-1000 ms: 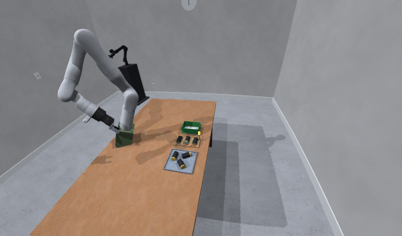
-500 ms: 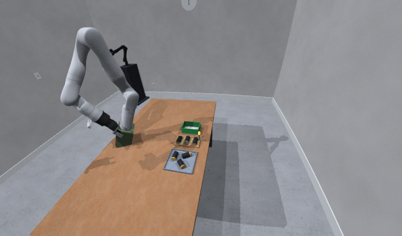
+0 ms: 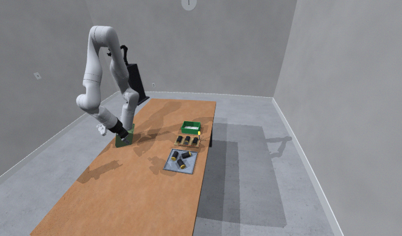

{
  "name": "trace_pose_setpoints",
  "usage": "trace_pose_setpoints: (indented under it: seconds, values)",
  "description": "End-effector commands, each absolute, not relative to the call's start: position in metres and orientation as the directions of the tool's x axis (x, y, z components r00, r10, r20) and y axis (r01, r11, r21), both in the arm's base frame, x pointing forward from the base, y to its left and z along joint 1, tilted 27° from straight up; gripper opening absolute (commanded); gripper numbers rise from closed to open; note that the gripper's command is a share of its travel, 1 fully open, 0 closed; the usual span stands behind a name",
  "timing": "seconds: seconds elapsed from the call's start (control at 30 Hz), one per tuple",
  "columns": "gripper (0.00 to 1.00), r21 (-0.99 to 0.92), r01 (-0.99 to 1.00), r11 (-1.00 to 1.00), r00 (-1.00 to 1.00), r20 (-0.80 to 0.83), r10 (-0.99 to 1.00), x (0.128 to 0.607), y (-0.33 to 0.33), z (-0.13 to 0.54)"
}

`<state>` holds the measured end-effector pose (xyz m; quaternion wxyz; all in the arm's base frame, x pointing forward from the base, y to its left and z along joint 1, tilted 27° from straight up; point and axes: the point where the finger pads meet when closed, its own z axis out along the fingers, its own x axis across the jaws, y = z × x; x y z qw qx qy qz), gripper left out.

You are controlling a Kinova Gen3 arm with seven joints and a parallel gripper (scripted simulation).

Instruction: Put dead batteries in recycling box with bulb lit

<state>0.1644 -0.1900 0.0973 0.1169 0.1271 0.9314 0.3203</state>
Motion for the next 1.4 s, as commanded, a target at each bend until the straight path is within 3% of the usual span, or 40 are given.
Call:
trace_pose_setpoints:
  seconds: [0.0, 0.43, 0.5, 0.87, 1.37]
  values:
    - [1.0, 0.584, 0.131, 0.801, -0.962, -0.119, 0.244, 0.185, -0.188, 0.101]
    - [1.0, 0.361, 0.045, 0.932, -0.988, -0.12, 0.094, 0.301, -0.151, 0.127]
    - [1.0, 0.361, 0.045, 0.932, -0.988, -0.12, 0.094, 0.301, -0.151, 0.127]
    - [1.0, 0.243, -0.057, 0.968, -0.974, -0.229, 0.0, 0.388, -0.066, 0.167]
    - [1.0, 0.211, -0.151, 0.966, -0.934, -0.349, -0.07, 0.432, 0.04, 0.208]
